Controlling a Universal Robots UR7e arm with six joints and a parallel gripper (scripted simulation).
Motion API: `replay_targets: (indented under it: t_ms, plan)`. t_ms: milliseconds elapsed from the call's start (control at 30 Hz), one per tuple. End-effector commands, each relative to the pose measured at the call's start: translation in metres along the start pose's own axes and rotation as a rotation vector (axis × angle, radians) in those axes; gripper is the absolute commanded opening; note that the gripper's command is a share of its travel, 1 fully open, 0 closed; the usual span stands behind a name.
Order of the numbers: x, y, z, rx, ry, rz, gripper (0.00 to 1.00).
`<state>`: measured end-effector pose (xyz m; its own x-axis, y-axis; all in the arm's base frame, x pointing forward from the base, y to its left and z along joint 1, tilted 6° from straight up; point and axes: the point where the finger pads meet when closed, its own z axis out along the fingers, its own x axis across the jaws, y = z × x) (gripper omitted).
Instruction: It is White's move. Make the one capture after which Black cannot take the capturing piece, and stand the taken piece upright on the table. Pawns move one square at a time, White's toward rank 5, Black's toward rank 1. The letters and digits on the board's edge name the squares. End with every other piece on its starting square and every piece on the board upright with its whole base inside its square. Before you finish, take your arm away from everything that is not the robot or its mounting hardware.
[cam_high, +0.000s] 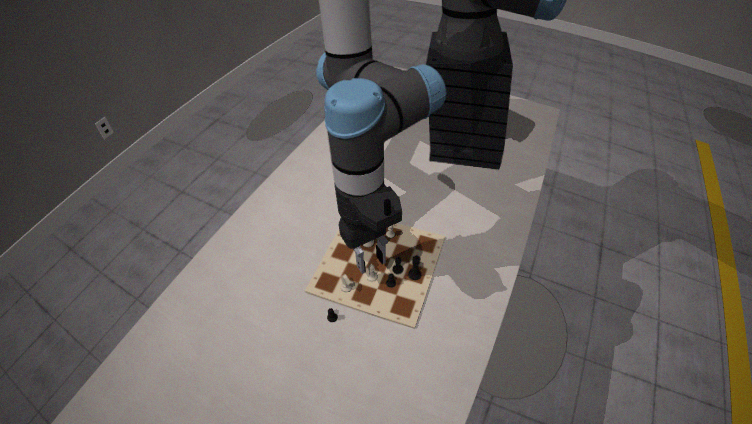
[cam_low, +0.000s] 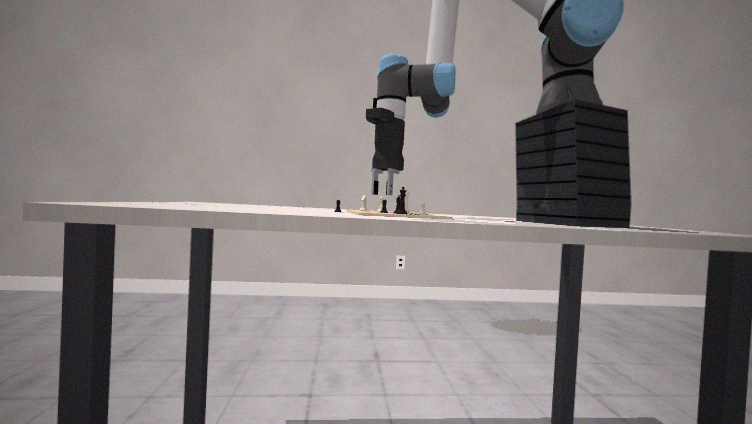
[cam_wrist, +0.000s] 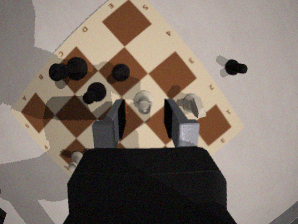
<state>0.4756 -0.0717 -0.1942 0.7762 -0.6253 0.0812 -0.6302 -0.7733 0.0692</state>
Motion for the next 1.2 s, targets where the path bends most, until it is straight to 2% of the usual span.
replay_targets:
  t_ms: [0,467,1167]
  plan:
    - [0.0,0.0,0.008,0.0,0.001,0.0,0.73]
    - [0.0,0.0,0.029,0.0,0.001,0.0,0.73]
    - [0.0,0.0,0.03,0.0,0.001,0.0,0.73]
